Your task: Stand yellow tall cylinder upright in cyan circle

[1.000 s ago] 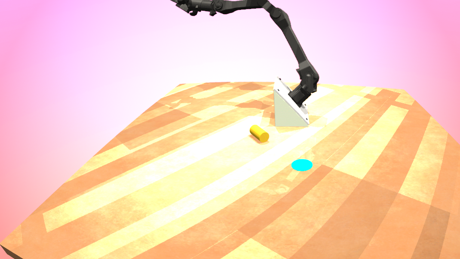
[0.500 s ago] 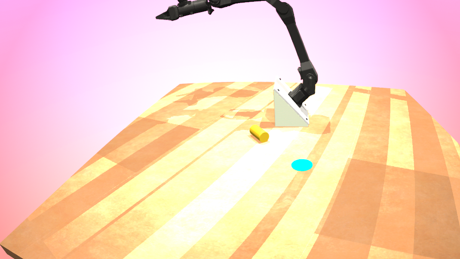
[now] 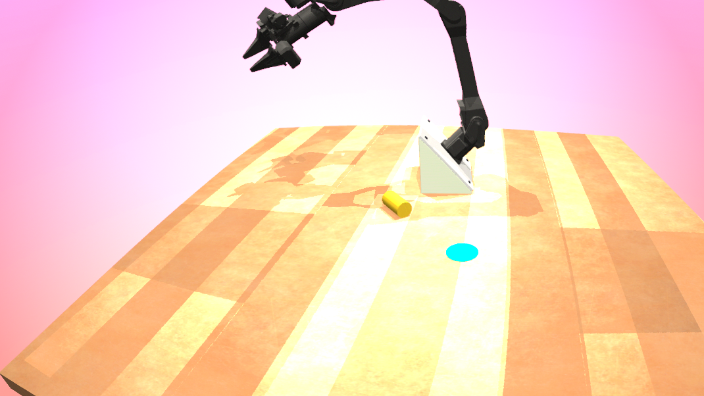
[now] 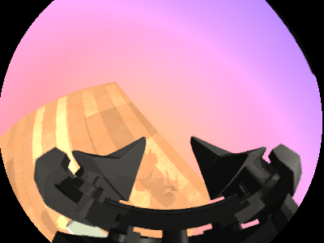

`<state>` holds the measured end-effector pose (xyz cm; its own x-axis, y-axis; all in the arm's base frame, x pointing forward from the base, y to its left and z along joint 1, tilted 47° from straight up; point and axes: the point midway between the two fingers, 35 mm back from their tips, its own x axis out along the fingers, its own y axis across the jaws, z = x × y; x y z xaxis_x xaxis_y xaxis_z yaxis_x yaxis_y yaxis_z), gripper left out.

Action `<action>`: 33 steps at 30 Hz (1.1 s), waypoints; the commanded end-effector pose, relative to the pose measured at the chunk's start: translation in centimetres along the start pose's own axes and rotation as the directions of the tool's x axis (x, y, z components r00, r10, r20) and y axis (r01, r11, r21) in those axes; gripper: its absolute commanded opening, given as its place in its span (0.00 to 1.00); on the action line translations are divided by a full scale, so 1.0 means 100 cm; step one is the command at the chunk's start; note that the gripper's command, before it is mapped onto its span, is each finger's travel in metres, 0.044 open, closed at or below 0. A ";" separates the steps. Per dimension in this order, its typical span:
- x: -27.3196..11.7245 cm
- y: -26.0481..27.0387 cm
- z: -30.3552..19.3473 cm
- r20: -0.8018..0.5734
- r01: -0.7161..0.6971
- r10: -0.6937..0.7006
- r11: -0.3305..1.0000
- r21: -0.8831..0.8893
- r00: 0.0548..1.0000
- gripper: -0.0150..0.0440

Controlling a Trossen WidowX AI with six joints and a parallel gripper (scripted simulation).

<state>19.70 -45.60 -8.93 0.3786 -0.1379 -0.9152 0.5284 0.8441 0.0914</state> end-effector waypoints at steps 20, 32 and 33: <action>-0.052 0.243 -0.076 -0.516 -0.659 0.413 0.516 -0.547 0.751 0.78; -0.116 0.323 -0.130 -0.737 -0.847 0.459 0.072 -0.526 0.497 0.78; -0.117 0.324 -0.130 -0.740 -0.849 0.458 0.065 -0.525 0.492 0.78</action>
<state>23.31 -11.82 -1.20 -0.0848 0.6700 -0.7375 -0.6496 0.5241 0.5508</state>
